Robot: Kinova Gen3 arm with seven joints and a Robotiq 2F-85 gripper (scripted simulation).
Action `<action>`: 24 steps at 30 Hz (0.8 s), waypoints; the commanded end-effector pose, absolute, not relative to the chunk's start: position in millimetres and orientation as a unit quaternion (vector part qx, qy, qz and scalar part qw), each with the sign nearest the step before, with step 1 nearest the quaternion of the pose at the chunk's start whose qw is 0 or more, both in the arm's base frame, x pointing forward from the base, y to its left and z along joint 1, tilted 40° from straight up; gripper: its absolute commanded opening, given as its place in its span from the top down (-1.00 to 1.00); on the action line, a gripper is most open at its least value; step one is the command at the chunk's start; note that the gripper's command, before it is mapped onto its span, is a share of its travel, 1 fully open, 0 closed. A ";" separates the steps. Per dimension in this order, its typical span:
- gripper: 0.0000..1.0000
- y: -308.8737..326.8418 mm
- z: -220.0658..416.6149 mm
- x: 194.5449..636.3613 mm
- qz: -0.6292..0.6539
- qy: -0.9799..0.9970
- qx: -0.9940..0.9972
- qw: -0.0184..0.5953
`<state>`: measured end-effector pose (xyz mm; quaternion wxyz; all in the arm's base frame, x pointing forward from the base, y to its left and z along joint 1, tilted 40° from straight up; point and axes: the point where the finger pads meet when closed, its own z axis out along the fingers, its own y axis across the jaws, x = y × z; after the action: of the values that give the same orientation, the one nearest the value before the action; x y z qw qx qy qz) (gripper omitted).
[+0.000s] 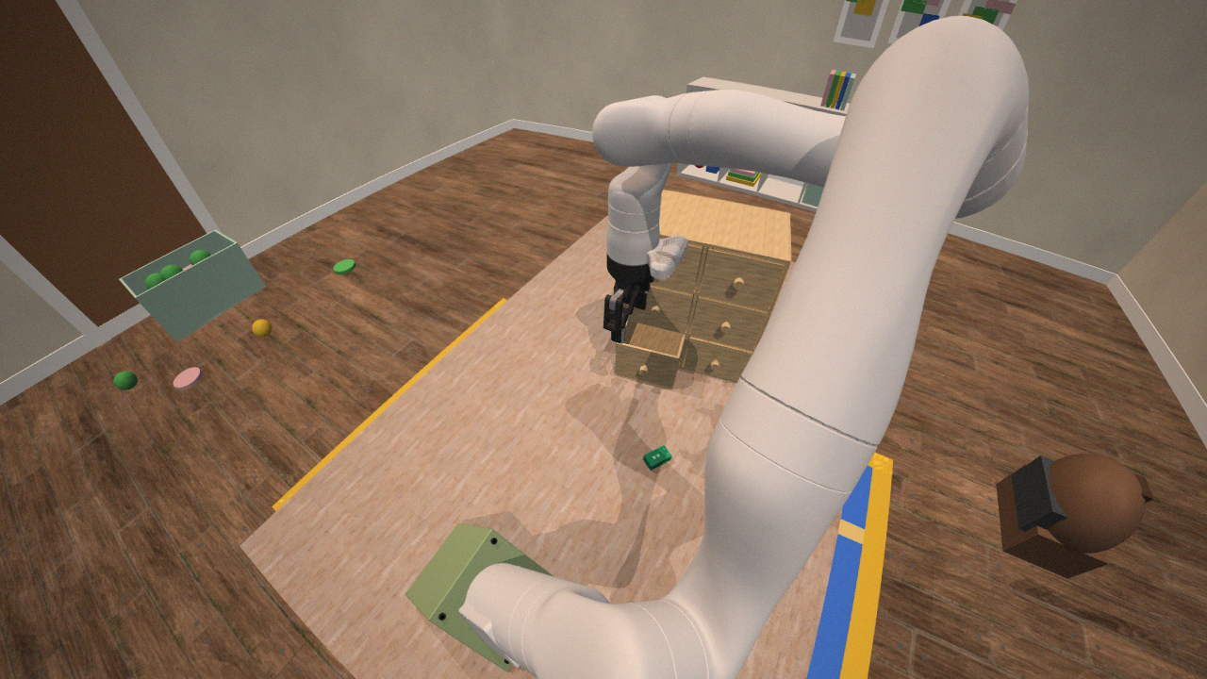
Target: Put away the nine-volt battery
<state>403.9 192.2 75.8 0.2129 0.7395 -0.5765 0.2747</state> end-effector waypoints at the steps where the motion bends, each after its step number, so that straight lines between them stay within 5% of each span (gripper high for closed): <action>1: -1.00 190.9 74.5 407.6 0.268 -0.551 0.758 0.224; 24: -1.00 186.5 62.2 423.2 0.221 -0.392 0.851 0.270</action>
<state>420.4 187.5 62.8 0.2629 0.8426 -0.4117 0.2269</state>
